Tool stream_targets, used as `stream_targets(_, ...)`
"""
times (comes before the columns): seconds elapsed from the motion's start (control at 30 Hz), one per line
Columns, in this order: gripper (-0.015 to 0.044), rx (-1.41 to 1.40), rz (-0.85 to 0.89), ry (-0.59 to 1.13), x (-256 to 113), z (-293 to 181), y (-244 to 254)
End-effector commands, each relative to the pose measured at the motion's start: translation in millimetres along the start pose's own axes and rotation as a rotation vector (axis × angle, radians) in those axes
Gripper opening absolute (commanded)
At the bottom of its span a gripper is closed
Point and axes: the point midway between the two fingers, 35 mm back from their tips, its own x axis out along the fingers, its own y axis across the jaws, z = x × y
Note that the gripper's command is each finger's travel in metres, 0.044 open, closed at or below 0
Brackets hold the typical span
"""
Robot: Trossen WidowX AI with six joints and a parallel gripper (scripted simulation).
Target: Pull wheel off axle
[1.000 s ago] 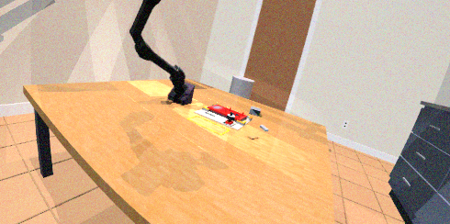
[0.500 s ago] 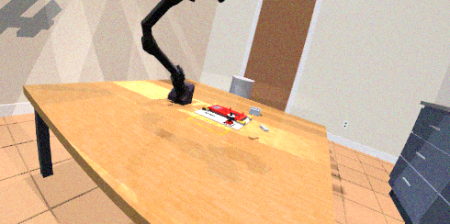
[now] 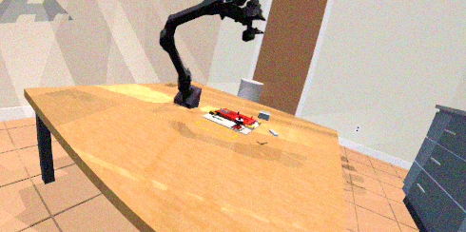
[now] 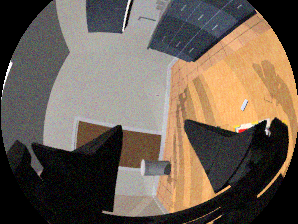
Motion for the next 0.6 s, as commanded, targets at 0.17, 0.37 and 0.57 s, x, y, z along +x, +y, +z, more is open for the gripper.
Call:
stream_targets(0.17,0.03,0.009,-0.565,0.138,52.4,-22.4,-144.3)
stream_targets(0.37,0.03,-0.033,-0.916,0.279,51.6,-43.8,-232.0)
stream_targets(0.57,0.03,-0.15,-1.296,0.515,25.6,-68.9,-317.9)
